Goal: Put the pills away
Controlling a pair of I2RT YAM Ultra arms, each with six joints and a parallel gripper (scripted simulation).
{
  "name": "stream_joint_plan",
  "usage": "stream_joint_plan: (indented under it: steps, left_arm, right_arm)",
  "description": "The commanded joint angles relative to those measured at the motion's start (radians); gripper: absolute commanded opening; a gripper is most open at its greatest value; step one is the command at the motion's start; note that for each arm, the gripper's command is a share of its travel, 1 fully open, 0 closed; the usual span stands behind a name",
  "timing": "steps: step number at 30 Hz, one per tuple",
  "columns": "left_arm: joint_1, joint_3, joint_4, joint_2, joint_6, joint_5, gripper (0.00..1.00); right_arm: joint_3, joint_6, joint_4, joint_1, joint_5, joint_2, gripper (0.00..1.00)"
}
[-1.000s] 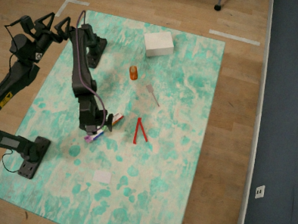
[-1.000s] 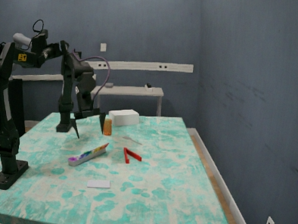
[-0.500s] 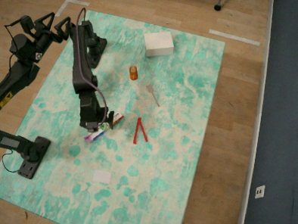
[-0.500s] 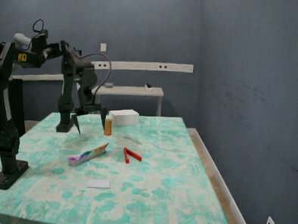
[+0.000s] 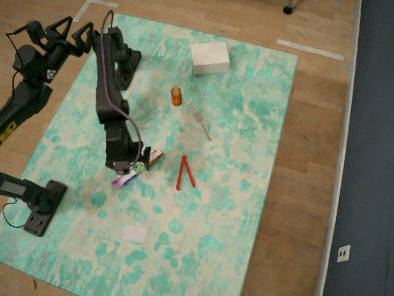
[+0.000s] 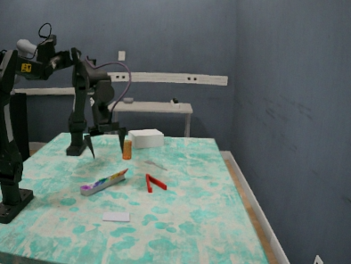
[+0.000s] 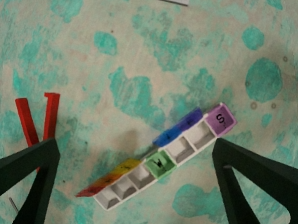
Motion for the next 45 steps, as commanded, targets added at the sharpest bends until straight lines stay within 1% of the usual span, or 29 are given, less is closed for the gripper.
stream_joint_plan:
  steps: [1,19,21,22,25,31,36,40,42,45]
  left_arm:
    - [0.008,-0.003,0.004,-0.041,-0.005,-0.006,1.0]
    - [0.002,0.004,0.004,-0.032,-0.002,-0.002,1.0]
    - [0.017,-0.019,-0.013,-0.072,-0.022,-0.013,1.0]
    - [0.0,0.002,0.003,-0.013,-0.004,-0.001,1.0]
    - [0.0,0.002,0.003,-0.013,-0.004,-0.001,1.0]
    - [0.07,-0.105,-0.003,-0.193,-0.06,-0.023,1.0]
    - [0.098,-0.166,-0.034,-0.343,-0.068,-0.013,1.0]
    - [0.115,-0.213,-0.084,-0.463,-0.075,0.0,1.0]
    - [0.123,-0.241,-0.117,-0.523,-0.081,0.003,1.0]
    - [0.133,-0.285,-0.167,-0.613,-0.09,0.006,1.0]
  right_arm:
    - [0.008,-0.005,0.012,-0.007,0.009,-0.022,1.0]
    - [0.008,-0.005,0.012,-0.007,0.009,-0.022,1.0]
    - [0.008,-0.005,0.012,-0.007,0.009,-0.022,1.0]
    - [0.008,-0.005,0.012,-0.007,0.009,-0.022,1.0]
    - [0.008,-0.005,0.012,-0.007,0.009,-0.022,1.0]
    - [0.008,-0.005,0.012,-0.007,0.009,-0.022,1.0]
    - [0.008,-0.005,0.012,-0.007,0.009,-0.022,1.0]
    - [0.014,-0.026,0.046,0.113,0.035,0.06,1.0]
    - [-0.001,-0.045,0.051,0.168,0.037,0.116,1.0]
    - [0.005,-0.048,0.033,0.18,0.035,0.161,1.0]
